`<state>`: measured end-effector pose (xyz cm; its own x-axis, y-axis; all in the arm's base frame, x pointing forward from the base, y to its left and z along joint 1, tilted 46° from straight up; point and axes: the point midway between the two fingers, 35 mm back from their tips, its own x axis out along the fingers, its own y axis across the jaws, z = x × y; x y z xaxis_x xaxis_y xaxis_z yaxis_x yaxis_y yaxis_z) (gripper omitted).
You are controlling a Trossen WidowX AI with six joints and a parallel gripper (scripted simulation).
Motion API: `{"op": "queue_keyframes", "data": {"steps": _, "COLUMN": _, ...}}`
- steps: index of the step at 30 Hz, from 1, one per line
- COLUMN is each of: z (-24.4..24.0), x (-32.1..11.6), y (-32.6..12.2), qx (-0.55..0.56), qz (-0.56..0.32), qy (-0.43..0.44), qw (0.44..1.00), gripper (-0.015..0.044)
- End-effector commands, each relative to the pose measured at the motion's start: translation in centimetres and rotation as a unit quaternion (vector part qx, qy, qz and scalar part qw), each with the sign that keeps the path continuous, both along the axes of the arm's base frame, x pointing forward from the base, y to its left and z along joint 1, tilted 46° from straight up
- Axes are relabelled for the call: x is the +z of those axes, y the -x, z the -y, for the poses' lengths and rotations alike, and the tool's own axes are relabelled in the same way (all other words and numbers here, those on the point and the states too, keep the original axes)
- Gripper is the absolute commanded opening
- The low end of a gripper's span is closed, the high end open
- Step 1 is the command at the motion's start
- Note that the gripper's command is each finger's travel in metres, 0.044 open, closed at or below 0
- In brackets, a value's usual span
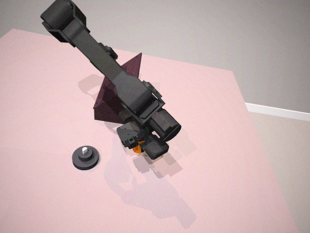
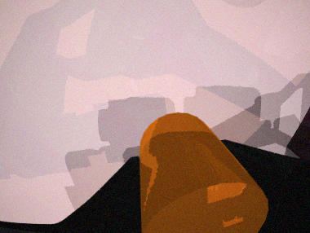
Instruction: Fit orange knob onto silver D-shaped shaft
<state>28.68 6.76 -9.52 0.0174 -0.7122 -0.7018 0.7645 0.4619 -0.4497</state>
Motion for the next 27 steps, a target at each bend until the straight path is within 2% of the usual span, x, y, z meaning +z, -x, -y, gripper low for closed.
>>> {"op": "queue_keyframes", "data": {"steps": 1, "z": -1.3, "x": 1.1, "y": -0.2, "qx": 0.0, "qz": 0.005, "qy": -0.004, "qw": 1.0, "gripper": 0.0}}
{"op": "queue_keyframes", "data": {"steps": 17, "z": -4.8, "x": 4.6, "y": 0.1, "qx": 0.0, "qz": 0.005, "qy": -0.001, "qw": 1.0, "gripper": 0.0}}
{"op": "queue_keyframes", "data": {"steps": 27, "z": -3.3, "x": 5.5, "y": -0.5, "qx": 0.001, "qz": 0.004, "qy": -0.005, "qw": 1.0, "gripper": 0.0}}
